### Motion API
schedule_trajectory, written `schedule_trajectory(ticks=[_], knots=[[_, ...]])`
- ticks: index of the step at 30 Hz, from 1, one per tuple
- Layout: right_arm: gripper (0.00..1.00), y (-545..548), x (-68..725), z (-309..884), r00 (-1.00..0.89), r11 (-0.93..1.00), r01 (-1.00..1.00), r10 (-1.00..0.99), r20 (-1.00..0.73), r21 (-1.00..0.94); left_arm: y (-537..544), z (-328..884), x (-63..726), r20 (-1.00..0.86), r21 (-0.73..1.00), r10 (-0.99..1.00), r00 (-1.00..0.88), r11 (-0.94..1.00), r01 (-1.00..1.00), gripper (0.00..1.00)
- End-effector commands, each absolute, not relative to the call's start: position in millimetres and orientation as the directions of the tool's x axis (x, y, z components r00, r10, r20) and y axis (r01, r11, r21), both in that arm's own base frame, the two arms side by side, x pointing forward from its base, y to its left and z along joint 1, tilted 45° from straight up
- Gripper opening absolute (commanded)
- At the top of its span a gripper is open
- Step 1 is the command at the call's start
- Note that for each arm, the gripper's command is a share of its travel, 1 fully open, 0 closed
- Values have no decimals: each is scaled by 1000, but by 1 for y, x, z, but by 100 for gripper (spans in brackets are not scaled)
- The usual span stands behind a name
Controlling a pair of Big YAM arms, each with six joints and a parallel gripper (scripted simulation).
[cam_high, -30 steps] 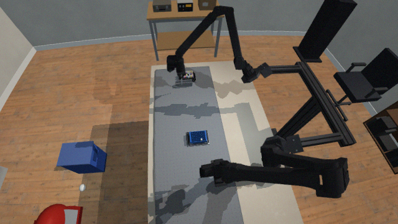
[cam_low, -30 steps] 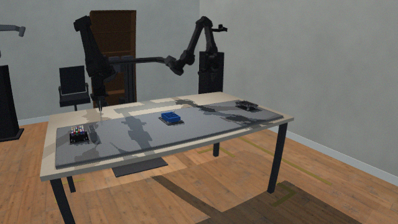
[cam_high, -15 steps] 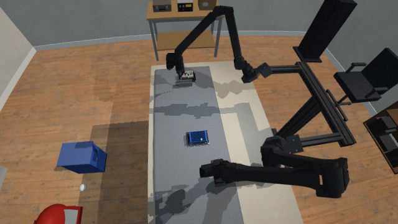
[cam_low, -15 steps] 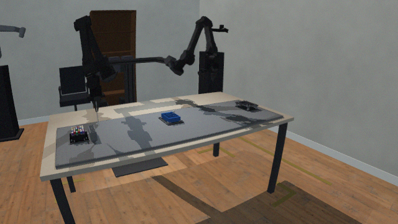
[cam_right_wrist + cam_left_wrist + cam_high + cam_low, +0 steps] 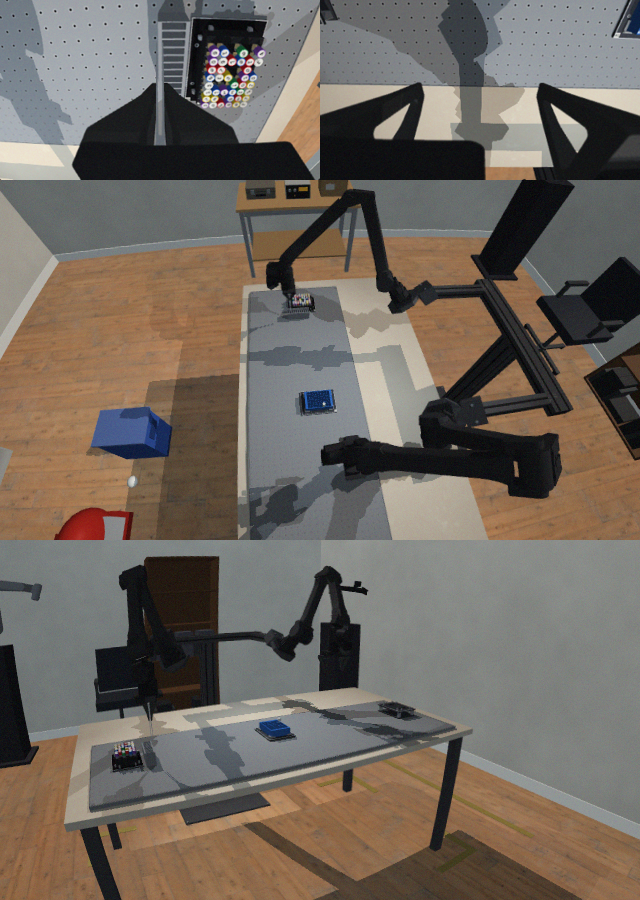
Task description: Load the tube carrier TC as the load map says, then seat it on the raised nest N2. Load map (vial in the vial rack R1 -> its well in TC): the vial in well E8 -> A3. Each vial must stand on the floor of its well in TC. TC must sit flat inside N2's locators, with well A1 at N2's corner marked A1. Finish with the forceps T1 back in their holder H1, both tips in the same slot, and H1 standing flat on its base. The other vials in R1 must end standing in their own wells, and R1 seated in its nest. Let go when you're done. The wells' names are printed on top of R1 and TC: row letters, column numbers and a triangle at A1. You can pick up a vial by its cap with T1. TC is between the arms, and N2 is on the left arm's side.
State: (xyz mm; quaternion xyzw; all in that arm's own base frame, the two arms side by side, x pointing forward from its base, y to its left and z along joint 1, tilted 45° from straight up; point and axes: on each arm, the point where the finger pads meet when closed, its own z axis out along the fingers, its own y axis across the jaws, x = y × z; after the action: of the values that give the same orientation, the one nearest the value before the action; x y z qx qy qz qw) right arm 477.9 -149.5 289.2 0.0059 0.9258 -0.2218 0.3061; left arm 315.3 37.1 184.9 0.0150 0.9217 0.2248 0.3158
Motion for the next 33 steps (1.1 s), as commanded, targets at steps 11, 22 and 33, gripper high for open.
schedule_trajectory(ticks=[11,22,33], knots=[[7,-176,482,318,-807,896,151,-133,-576,-419,36,194,319,-584,425,179,-791,898,-111,100],[7,-162,479,306,-814,902,127,-144,-564,-413,36,194,319,-584,425,179,-791,898,-111,100],[7,-160,479,304,-810,903,137,-134,-571,-407,36,194,319,-584,425,179,-791,898,-111,100]])
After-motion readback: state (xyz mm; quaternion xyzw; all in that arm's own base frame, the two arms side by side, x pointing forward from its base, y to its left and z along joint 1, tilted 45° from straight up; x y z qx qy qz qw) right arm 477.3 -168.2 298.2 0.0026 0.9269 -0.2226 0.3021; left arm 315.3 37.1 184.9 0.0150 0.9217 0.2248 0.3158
